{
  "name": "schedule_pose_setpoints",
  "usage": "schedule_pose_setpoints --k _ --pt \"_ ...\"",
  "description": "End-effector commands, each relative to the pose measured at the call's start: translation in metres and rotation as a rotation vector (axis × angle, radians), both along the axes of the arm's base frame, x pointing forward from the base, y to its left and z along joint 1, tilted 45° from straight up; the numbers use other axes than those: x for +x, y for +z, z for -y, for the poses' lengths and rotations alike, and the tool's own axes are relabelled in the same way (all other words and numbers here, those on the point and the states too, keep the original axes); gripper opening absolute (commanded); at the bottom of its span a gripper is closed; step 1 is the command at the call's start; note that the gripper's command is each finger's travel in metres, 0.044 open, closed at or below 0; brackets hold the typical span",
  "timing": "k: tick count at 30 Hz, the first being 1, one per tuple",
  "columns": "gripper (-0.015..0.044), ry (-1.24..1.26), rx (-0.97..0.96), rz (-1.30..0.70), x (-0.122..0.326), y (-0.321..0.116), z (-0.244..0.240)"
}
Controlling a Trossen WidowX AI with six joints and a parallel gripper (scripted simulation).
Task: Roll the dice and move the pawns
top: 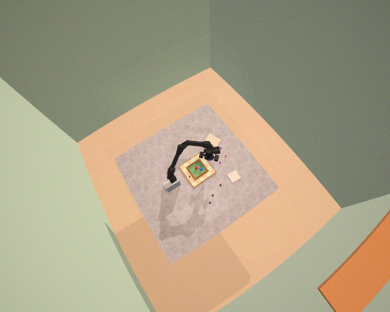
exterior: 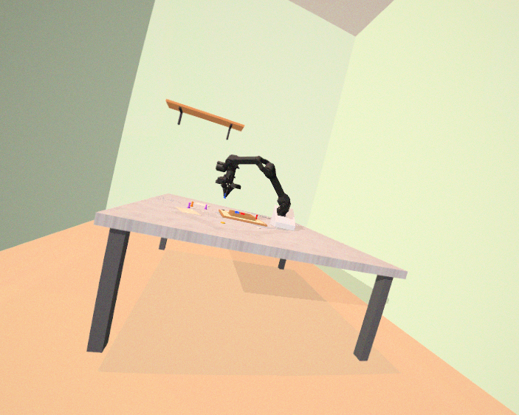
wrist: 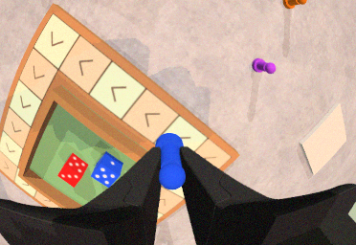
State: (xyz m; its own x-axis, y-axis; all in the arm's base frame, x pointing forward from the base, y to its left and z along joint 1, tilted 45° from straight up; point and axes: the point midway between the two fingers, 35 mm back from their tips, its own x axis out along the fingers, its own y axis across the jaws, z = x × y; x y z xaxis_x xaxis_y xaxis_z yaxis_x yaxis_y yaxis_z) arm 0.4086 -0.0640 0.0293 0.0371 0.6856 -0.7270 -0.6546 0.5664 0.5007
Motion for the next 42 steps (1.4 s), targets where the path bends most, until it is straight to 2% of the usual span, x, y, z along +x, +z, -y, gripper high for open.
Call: schedule_pose_setpoints --k 1,19,42 --pt "0.0 -0.007 0.002 0.007 0.0 0.015 -0.023" --pt "0.0 -0.004 0.031 0.008 -0.024 0.062 -0.126" --pt "0.0 -0.003 0.034 0.008 -0.022 0.031 -0.159"
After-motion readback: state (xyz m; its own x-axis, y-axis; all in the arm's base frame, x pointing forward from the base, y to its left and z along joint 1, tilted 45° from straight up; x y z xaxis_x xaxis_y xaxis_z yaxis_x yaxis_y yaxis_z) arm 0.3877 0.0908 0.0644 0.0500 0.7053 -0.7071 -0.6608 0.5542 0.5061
